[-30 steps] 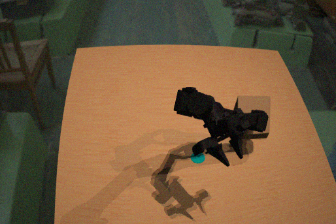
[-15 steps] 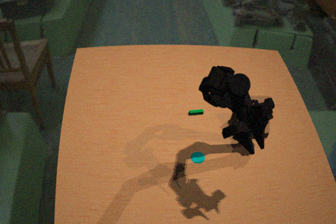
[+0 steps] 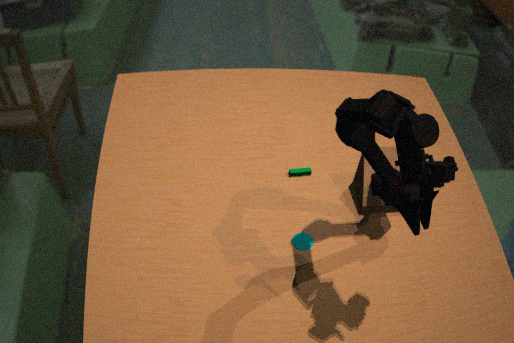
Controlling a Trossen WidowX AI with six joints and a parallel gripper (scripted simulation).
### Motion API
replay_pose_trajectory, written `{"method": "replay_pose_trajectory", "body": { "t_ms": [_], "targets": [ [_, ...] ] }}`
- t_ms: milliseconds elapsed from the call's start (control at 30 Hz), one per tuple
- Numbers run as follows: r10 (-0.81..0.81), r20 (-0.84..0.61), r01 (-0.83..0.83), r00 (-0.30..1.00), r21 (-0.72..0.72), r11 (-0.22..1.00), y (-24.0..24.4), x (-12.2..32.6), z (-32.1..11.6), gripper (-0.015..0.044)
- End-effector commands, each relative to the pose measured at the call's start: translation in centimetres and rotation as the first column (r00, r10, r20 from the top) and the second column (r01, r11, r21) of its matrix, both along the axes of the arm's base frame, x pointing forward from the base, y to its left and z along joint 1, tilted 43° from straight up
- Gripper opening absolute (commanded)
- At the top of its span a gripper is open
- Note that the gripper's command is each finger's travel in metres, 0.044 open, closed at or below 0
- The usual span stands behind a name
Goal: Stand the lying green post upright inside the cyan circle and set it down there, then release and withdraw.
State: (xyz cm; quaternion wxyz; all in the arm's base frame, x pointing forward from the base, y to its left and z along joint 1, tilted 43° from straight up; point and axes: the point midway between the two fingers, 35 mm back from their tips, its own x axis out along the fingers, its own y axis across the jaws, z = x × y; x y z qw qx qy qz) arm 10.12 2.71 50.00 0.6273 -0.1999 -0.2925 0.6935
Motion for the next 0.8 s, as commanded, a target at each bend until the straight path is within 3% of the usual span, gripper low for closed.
{"method": "replay_pose_trajectory", "body": {
  "t_ms": [0,767],
  "targets": [
    [-0.034,0.043,0.036,0.998,-0.032,0.999,0.7,-1.4,0.0,0.0233],
    [-0.246,0.233,0.300,0.941,-0.238,0.924,6.9,-6.1,-1.5,0.0233]
  ]
}}
